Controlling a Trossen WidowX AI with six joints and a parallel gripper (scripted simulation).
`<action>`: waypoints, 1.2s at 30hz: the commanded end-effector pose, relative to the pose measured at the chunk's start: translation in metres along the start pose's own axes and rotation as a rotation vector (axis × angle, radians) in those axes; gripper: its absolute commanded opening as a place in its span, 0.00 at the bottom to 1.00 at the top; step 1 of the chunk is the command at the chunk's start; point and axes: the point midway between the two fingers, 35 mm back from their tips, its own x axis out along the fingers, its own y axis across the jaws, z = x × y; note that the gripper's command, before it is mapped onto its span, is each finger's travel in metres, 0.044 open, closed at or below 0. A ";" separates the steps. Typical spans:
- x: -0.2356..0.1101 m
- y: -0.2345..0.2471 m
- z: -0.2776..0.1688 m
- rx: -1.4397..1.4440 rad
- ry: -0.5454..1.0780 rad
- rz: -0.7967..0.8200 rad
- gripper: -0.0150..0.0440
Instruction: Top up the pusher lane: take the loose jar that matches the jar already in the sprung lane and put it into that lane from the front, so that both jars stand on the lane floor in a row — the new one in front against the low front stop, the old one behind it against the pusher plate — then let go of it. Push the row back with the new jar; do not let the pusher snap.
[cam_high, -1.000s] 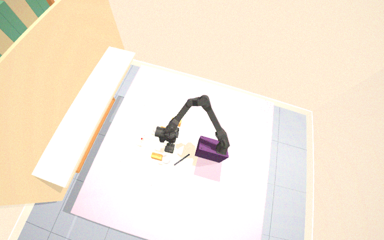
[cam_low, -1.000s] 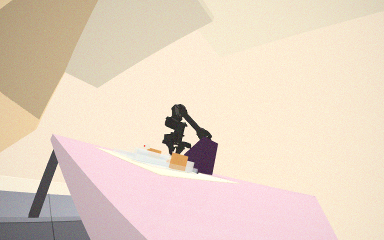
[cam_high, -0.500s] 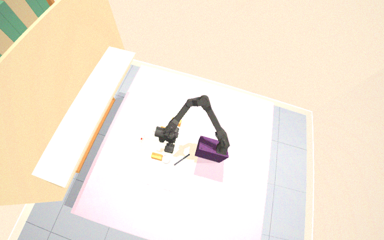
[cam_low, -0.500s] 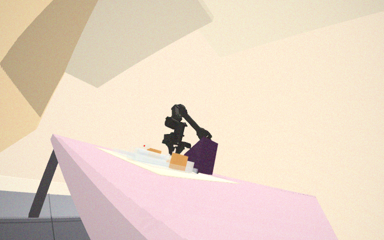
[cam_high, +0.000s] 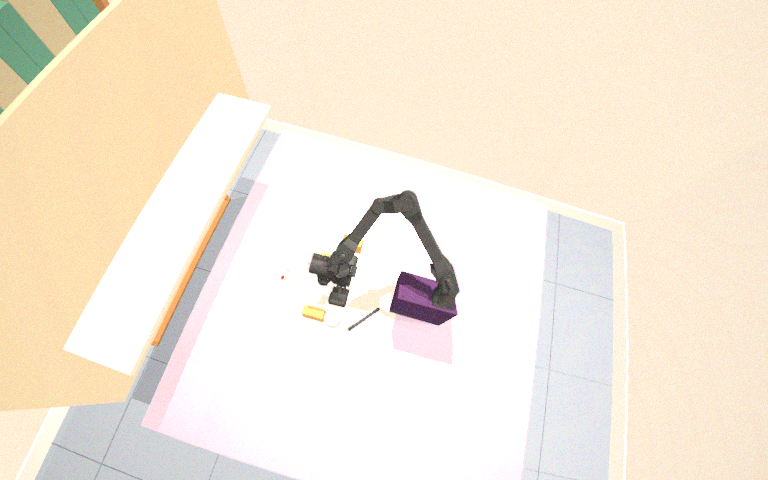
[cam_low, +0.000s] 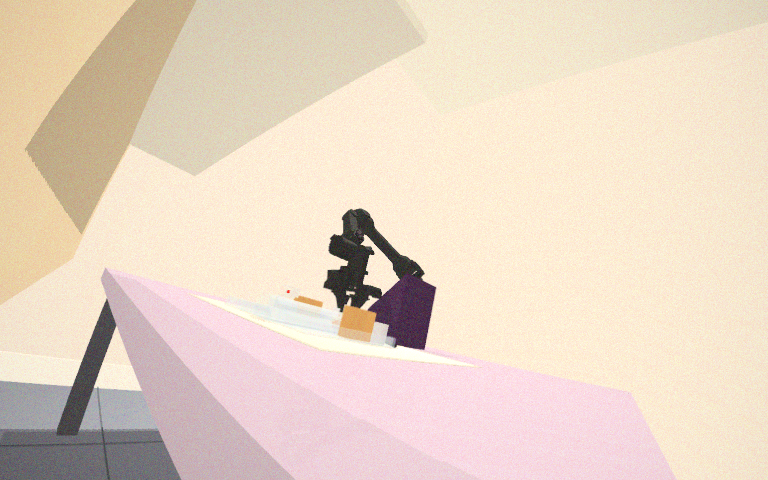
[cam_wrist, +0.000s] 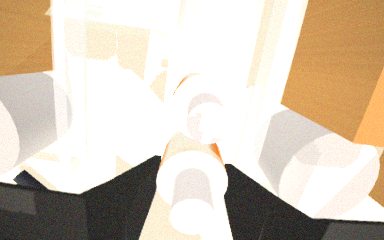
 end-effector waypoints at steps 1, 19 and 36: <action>0.000 -0.002 0.008 0.017 -0.021 0.000 0.25; 0.006 -0.002 0.007 0.017 -0.021 0.000 0.25; 0.011 -0.002 0.006 0.017 -0.021 0.000 0.25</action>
